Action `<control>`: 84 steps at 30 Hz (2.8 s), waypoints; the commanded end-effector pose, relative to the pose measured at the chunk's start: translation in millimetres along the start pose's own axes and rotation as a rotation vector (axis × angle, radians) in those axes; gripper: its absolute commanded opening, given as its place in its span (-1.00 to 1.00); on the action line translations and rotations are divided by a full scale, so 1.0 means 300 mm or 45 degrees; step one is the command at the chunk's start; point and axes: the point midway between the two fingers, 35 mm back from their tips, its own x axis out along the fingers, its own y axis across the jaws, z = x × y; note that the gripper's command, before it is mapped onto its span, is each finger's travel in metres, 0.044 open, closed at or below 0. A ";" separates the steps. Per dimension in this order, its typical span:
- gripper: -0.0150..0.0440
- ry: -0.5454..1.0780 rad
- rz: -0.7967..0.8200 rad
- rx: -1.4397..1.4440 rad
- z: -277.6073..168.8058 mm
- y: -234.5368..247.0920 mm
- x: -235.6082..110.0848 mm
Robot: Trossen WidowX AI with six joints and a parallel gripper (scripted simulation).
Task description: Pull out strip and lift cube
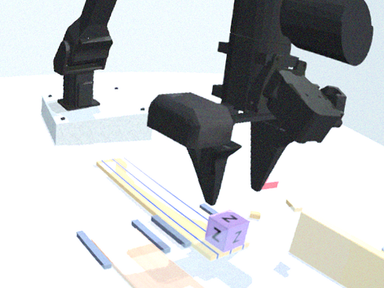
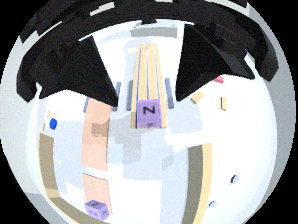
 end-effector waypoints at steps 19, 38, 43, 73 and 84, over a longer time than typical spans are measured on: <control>0.36 0.003 0.005 0.004 0.001 0.003 0.122; -0.02 -0.001 0.000 0.010 0.002 0.001 0.161; -0.14 -0.001 0.000 0.010 0.002 0.001 0.161; -0.49 0.011 0.005 0.004 -0.266 0.018 0.018; -0.49 0.013 0.005 0.004 -0.348 0.023 -0.008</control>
